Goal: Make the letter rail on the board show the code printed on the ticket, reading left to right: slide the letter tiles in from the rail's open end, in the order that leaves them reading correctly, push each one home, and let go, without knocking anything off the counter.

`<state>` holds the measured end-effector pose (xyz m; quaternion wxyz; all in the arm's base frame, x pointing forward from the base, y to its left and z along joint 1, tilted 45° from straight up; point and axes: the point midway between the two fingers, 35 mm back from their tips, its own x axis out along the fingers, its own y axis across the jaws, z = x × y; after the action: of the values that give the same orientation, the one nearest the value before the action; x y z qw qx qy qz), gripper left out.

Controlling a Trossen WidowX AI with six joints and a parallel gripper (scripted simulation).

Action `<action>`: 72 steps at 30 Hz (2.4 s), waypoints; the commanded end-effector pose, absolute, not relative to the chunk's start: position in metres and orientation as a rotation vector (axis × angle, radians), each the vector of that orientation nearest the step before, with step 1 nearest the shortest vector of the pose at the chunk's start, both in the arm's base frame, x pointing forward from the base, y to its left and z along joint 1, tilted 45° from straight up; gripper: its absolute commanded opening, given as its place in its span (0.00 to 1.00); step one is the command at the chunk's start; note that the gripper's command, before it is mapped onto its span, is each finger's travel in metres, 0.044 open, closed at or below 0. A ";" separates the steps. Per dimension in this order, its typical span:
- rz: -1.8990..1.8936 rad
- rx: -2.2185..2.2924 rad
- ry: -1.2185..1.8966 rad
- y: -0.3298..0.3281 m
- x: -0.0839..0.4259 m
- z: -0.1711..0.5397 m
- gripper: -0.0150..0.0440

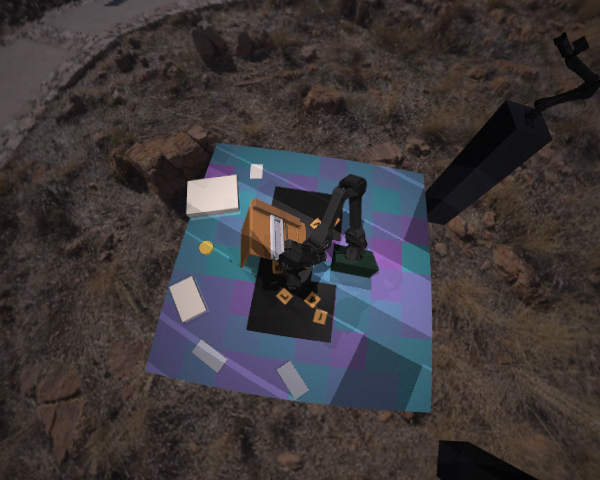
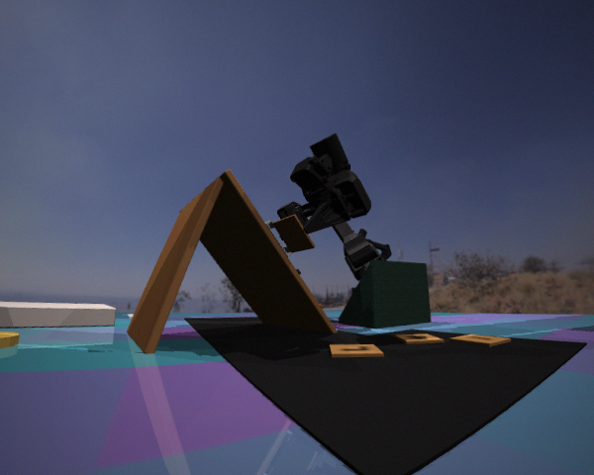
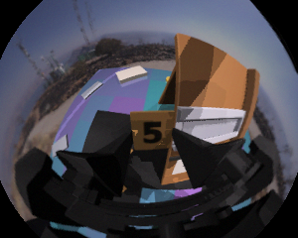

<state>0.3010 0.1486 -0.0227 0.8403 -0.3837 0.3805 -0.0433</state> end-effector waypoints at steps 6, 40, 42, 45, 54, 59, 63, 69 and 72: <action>-0.089 -0.816 0.808 0.145 0.301 -0.021 0.25; -0.089 -0.817 0.808 0.132 0.305 -0.009 0.25; -0.089 -0.817 0.808 0.132 0.305 -0.008 0.25; -0.089 -0.817 0.808 0.131 0.306 -0.007 0.25; -0.090 -0.818 0.808 0.128 0.307 -0.004 0.25; -0.090 -0.818 0.808 0.126 0.307 -0.002 0.25; -0.090 -0.818 0.808 0.124 0.308 -0.001 0.25; -0.090 -0.818 0.808 0.122 0.309 0.001 0.25; -0.090 -0.818 0.808 0.121 0.309 0.002 0.25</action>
<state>0.3091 0.1229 0.0017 0.8393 -0.3855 0.3810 -0.0439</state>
